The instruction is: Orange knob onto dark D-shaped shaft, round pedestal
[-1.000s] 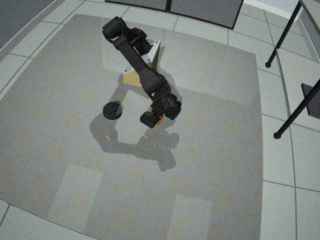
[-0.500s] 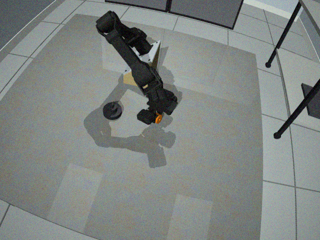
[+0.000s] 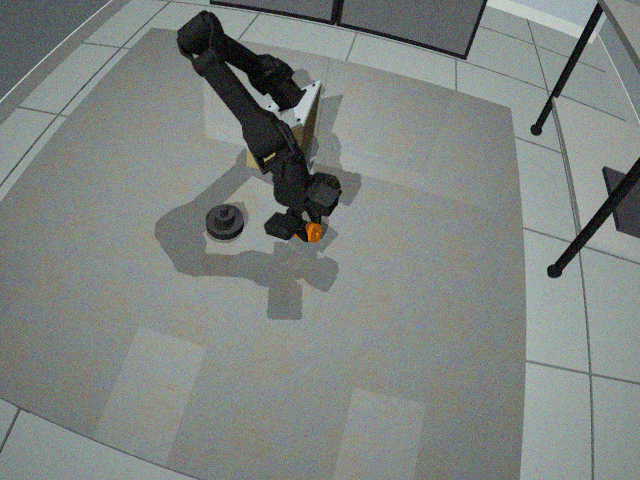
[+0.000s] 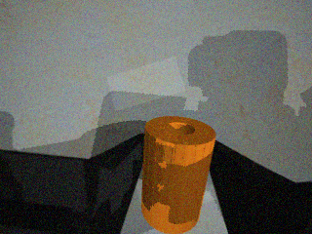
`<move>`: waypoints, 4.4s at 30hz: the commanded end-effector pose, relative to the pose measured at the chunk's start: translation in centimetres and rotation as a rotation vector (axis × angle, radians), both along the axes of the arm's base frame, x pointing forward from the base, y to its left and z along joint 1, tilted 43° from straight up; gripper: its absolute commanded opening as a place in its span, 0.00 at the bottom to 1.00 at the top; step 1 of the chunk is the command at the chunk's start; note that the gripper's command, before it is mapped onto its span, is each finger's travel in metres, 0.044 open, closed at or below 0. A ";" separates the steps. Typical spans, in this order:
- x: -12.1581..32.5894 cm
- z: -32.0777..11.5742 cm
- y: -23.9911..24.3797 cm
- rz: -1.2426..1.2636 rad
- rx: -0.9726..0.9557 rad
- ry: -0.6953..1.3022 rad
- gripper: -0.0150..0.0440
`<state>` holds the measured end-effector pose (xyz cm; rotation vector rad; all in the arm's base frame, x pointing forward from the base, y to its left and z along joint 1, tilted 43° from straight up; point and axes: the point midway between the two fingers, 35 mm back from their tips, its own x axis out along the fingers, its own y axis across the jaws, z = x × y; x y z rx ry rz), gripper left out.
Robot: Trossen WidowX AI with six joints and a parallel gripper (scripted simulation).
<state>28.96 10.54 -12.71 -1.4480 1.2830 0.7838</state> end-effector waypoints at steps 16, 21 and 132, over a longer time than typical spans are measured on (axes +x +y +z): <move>-0.6 1.4 -1.2 0.077 0.271 -0.015 0.56; -0.7 1.7 -1.6 0.095 0.337 -0.019 0.56; -3.3 6.9 1.5 -0.117 0.076 0.203 1.00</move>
